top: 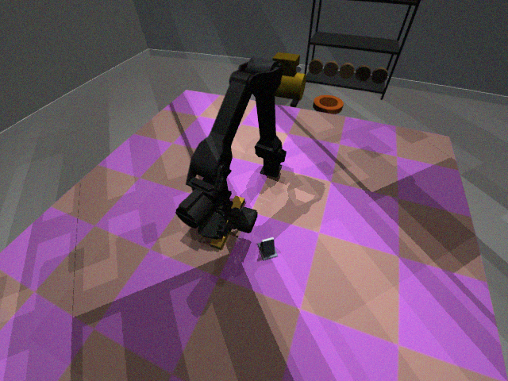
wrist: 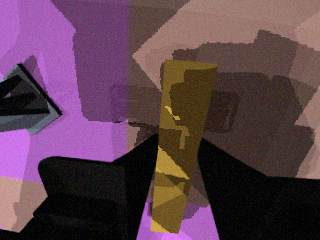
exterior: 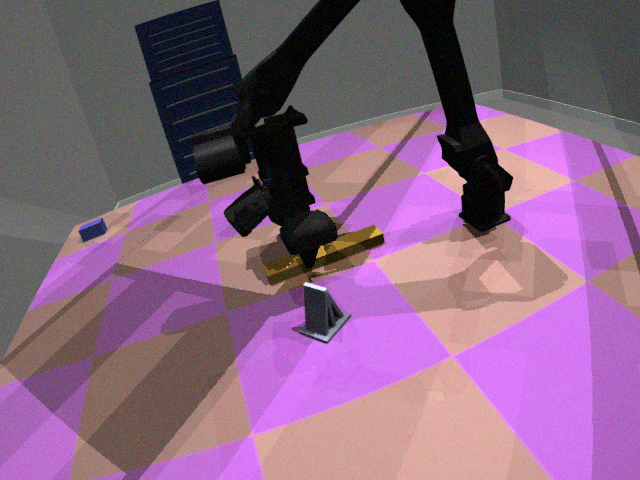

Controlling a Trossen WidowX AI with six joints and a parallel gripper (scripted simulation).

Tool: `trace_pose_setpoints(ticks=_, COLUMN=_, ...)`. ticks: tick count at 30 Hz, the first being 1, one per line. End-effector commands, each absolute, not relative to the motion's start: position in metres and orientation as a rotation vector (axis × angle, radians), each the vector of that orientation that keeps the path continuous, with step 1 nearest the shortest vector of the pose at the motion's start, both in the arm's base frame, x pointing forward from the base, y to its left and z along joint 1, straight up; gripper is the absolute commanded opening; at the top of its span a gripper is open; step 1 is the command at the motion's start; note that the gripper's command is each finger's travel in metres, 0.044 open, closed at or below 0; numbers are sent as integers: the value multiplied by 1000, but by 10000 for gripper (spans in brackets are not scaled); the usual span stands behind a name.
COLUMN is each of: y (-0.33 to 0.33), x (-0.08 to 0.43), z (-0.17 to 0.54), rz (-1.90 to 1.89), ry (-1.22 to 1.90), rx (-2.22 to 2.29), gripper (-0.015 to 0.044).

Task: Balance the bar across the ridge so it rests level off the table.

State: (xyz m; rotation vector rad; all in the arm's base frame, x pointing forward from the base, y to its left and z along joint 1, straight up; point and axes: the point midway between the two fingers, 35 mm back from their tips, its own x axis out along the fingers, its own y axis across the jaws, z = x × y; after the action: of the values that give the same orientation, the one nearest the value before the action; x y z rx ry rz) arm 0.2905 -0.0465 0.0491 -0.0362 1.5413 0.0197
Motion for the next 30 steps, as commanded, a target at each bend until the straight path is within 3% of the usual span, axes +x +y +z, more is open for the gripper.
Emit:
trace_pose_setpoints(ticks=1, y=-47, x=290, z=49, rz=20, ry=1541, rx=-36, gripper=111)
trace_pose_setpoints(ticks=6, y=-47, x=292, z=58, rz=20, ry=1541, rx=-36, gripper=0)
trace_pose_setpoints(ticks=30, y=-47, x=294, z=118, rz=20, ry=1541, rx=-31, gripper=0)
